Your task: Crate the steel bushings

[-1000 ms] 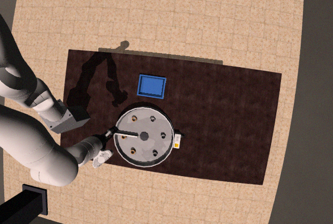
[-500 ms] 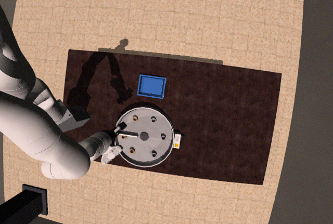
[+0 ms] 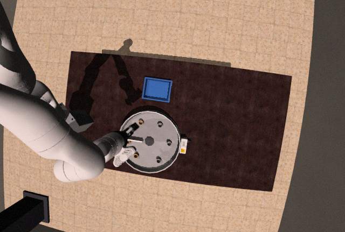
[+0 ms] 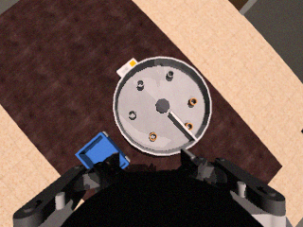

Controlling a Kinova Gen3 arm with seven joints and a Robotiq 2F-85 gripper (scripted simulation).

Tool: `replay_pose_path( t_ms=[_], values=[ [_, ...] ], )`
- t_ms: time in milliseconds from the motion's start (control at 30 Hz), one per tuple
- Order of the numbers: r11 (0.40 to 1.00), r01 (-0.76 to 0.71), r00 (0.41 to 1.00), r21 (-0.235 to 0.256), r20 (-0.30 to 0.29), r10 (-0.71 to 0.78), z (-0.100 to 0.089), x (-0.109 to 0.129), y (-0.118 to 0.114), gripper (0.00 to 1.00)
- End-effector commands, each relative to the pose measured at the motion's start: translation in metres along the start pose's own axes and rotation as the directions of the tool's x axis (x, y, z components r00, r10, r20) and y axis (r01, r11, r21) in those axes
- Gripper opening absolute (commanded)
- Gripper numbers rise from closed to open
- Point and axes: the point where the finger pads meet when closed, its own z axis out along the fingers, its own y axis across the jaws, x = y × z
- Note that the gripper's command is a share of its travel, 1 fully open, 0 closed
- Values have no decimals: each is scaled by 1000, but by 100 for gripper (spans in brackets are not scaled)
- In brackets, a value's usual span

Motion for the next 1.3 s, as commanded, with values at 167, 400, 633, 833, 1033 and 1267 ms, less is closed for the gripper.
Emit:
replay_pose_path(
  t_ms=[167, 400, 633, 833, 1033, 1267],
  values=[
    [1000, 23, 1000, 1, 1, -23, -5, 6, -30, 100],
    [1000, 25, 1000, 6, 0, -25, -6, 7, -33, 100],
    [998, 58, 998, 33, 19, -59, -16, 1, -60, 100],
    [998, 58, 998, 33, 19, -59, -16, 1, -60, 100],
    [991, 130, 991, 31, 7, -130, -16, 2, -59, 100],
    [983, 181, 983, 30, 2, -181, -16, 1, -60, 100]
  ],
)
